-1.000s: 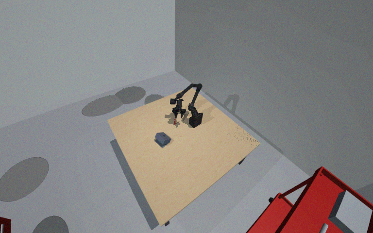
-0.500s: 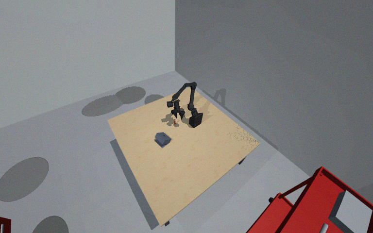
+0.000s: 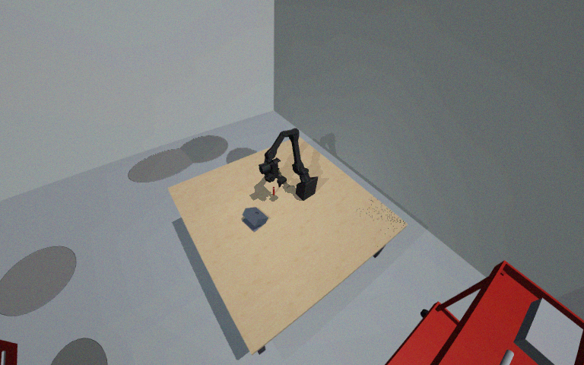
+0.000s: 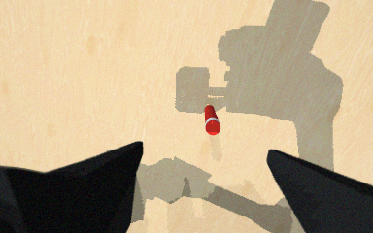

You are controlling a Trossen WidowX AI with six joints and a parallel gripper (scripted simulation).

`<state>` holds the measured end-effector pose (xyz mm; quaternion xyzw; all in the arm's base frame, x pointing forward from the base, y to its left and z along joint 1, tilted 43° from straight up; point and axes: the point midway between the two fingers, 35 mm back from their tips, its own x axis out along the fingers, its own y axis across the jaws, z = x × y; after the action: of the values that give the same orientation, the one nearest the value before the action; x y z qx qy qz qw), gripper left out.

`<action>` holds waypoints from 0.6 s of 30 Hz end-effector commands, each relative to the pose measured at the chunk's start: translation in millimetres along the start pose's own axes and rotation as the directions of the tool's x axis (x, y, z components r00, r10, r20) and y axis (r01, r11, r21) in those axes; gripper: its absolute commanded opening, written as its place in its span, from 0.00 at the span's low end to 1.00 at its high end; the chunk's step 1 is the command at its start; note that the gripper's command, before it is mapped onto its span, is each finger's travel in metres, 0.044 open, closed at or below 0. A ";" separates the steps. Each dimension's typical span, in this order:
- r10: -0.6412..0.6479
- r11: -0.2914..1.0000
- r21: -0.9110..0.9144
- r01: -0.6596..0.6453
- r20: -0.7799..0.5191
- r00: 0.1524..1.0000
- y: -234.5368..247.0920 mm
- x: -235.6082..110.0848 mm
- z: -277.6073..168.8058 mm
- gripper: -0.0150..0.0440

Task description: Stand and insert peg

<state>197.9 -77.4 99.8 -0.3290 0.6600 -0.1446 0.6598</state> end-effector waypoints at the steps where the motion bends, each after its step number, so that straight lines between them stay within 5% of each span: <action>1: -0.068 0.998 -0.001 0.068 -0.005 0.998 -4.8 -4.2 5.4 1.00; 9: -0.068 0.998 0.004 0.068 -0.005 0.998 -4.8 -4.1 5.4 1.00; 18: -0.068 0.969 0.238 0.067 -0.005 0.998 -5.2 2.0 5.5 1.00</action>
<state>205.0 -79.0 102.8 -0.2954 0.6346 -0.2173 0.6803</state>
